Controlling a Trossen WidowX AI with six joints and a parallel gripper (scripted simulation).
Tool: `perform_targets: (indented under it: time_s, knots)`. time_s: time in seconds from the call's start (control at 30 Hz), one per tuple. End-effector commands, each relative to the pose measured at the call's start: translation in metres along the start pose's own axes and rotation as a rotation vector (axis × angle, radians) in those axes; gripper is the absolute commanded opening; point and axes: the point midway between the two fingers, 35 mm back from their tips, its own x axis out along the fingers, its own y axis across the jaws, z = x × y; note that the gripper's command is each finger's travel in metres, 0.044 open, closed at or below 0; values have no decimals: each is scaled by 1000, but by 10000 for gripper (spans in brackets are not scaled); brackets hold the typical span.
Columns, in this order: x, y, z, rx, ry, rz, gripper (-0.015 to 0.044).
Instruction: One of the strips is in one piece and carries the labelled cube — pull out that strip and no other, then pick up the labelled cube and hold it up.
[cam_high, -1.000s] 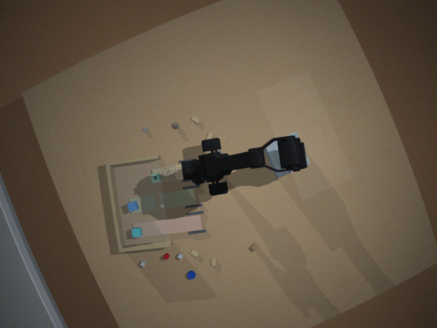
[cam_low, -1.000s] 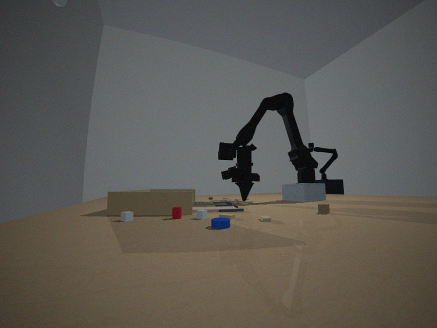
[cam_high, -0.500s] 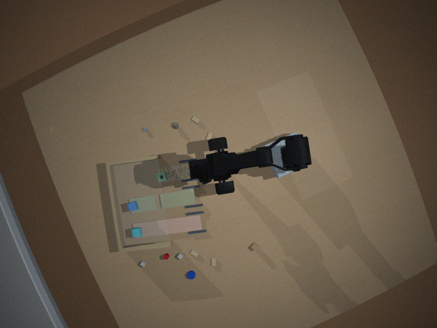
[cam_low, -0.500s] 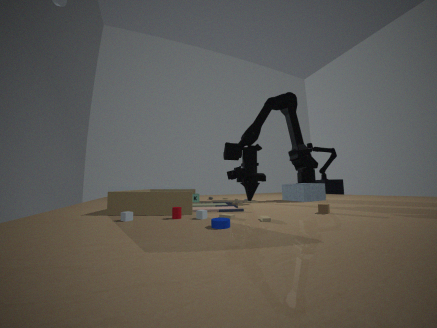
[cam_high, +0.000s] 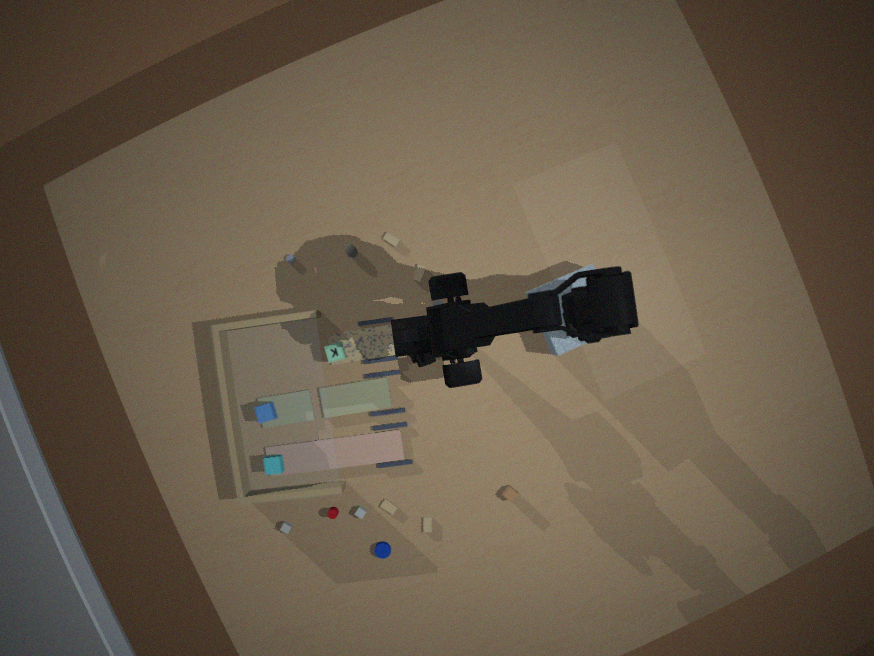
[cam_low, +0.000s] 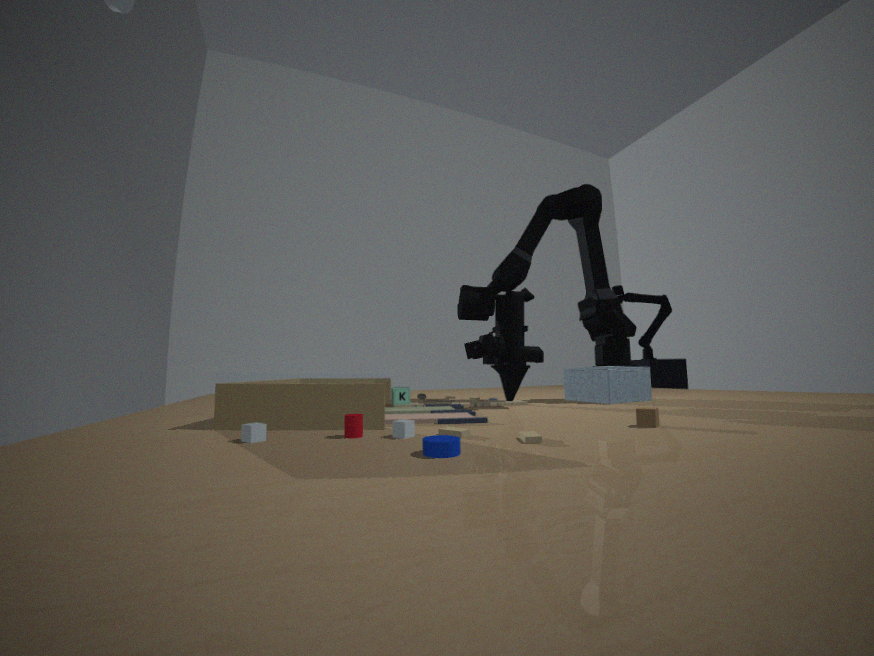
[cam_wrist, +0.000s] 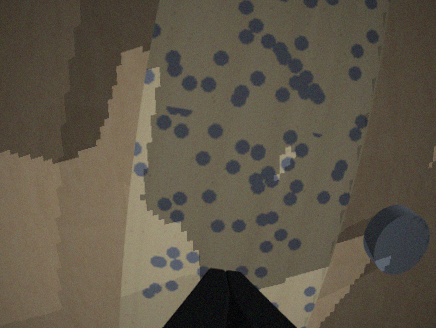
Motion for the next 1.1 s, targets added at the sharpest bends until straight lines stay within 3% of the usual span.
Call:
perform_targets:
  time_s: [0.0,1.07]
  knots:
    - [4,0,-15,0,30,-3,0]
    - [4,0,-33,0,31,-3,0]
